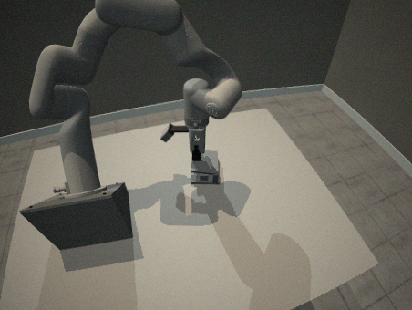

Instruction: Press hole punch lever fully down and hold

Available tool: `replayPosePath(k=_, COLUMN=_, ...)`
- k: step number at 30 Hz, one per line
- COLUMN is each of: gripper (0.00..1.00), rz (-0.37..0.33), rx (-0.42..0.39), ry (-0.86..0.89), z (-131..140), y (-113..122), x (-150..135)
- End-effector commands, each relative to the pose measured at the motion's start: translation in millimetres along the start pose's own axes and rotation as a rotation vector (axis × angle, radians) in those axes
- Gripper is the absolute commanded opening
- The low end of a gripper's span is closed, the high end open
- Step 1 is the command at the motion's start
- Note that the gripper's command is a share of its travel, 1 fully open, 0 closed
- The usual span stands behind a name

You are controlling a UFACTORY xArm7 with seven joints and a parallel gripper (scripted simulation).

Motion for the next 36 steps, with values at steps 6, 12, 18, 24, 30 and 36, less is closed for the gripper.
replayPosePath(k=6, gripper=0.0, rz=-0.001, rx=-0.003, ry=0.0, z=1, y=1, x=-1)
replayPosePath(k=12, gripper=0.0, rz=-0.001, rx=-0.003, ry=0.0, z=1, y=-4, x=-1)
replayPosePath(k=18, gripper=0.0, rz=-0.001, rx=-0.003, ry=0.0, z=1, y=-8, x=-1)
replayPosePath(k=24, gripper=0.0, rz=-0.001, rx=-0.003, ry=0.0, z=1, y=-9, x=-1)
replayPosePath(k=30, gripper=0.0, rz=-0.001, rx=-0.003, ry=0.0, z=1, y=-9, x=-1)
replayPosePath(k=36, gripper=0.0, rz=-0.001, rx=-0.003, ry=0.0, z=1, y=-11, x=-1)
Point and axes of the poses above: the point where the finger pads meet when closed, its own y axis back along the fingers, its own x axis across the jaws, z = x × y, the point moved 6 cm from there along y, back along the fingers, and after that the axes turned 14 degrees about y, right-handed, at the moved point
